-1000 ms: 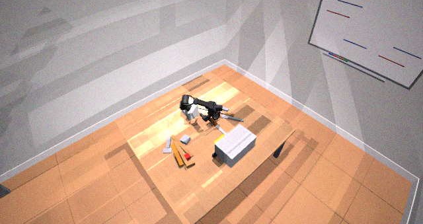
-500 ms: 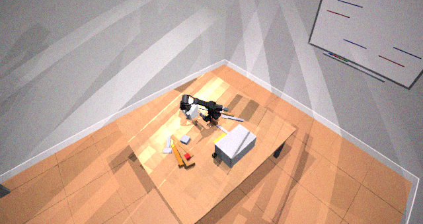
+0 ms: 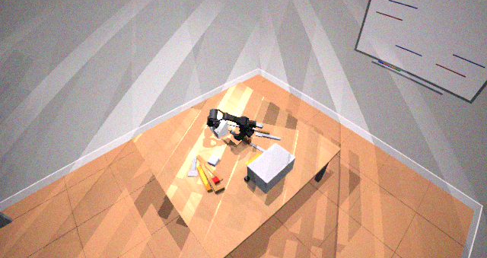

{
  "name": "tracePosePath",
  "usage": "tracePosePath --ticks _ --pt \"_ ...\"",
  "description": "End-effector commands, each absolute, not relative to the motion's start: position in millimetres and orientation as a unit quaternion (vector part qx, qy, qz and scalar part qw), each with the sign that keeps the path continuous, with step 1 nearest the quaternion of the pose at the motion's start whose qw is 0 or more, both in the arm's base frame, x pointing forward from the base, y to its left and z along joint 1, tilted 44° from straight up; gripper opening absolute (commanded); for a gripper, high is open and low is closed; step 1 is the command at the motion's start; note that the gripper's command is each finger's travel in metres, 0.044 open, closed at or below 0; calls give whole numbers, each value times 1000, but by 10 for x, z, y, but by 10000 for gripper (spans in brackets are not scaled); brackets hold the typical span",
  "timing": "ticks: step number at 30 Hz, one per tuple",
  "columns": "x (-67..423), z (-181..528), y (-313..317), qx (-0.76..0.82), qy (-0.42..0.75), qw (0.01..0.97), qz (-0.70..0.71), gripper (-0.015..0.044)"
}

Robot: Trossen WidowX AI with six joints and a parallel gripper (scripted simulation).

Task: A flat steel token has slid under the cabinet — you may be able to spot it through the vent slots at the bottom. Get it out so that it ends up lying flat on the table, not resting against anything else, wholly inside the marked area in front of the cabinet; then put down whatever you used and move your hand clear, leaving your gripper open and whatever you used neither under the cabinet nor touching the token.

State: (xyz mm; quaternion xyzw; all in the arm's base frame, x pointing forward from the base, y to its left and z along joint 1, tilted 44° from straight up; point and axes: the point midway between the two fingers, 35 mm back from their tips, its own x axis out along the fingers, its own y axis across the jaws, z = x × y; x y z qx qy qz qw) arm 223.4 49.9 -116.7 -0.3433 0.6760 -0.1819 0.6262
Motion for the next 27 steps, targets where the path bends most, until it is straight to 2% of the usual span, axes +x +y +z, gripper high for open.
tracePosePath --ticks 1,27 --pt "2242 -1170 513 -352 680 621 -169 0" --pt "2242 -1172 522 -415 694 580 -97 0"
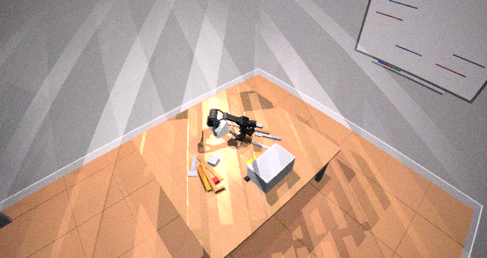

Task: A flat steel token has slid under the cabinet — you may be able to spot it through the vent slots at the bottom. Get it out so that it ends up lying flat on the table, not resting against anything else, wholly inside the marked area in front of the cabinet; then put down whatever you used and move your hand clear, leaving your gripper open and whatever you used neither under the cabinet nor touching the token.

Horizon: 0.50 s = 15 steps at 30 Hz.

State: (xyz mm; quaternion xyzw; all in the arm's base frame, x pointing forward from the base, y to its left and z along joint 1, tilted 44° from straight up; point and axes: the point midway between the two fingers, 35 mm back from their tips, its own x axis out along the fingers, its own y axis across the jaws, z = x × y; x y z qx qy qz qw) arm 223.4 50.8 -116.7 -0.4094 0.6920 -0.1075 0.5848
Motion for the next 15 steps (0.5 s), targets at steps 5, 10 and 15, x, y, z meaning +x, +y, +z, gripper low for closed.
tracePosePath --ticks 5,10,15 --pt "2241 -1173 525 -427 696 572 -83 0" --pt "2240 -1174 528 -438 698 563 -69 0" --pt "2239 -1176 531 -450 699 554 -55 0"
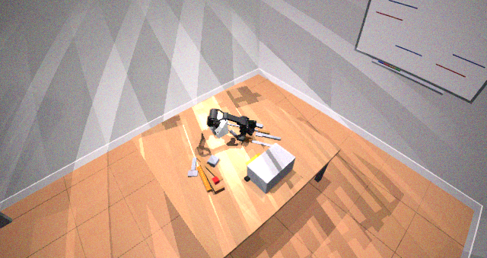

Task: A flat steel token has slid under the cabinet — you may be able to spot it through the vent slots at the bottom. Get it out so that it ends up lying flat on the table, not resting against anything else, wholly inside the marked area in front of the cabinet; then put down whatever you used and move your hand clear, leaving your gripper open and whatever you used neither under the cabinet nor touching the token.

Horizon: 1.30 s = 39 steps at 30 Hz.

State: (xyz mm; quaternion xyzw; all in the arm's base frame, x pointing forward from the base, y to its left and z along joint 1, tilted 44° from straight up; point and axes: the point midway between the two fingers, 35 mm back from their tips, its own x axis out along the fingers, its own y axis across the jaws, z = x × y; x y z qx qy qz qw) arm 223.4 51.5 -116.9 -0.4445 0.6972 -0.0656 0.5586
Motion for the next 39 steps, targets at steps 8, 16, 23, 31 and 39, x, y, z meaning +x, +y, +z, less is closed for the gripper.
tracePosePath --ticks 8,16,23,31,39 --pt "2283 -1122 476 -457 700 548 -46 0" --pt "2339 -1059 411 -460 700 545 -42 0" --pt "2385 -1004 354 -463 700 543 -39 0" --pt "2426 -956 302 -464 700 541 -38 0" --pt "2454 -921 265 -465 700 541 -38 0"
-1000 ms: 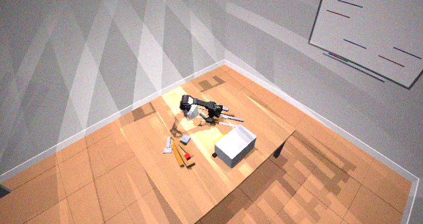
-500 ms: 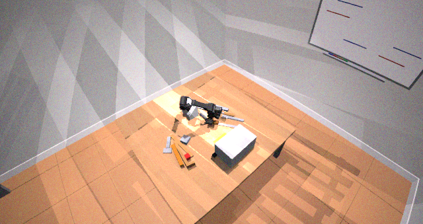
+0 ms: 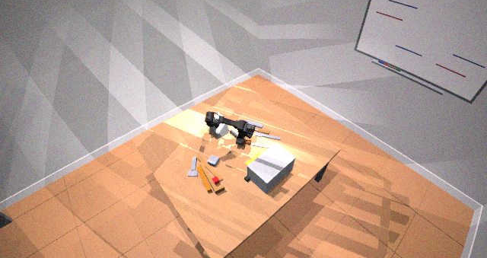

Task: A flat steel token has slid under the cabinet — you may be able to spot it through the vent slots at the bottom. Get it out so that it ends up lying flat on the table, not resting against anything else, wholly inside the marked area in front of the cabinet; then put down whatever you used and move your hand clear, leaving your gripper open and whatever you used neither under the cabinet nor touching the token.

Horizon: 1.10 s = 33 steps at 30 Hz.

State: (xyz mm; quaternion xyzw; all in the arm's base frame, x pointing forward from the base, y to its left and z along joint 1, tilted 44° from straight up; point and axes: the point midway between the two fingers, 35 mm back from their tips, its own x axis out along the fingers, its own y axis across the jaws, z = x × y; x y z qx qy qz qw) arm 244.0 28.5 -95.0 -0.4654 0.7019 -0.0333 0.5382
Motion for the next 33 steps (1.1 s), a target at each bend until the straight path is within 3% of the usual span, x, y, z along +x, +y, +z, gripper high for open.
tracePosePath --ticks 1,33 --pt "2456 -918 262 -465 700 541 -38 0" --pt "2591 -704 39 -465 700 540 -39 0"
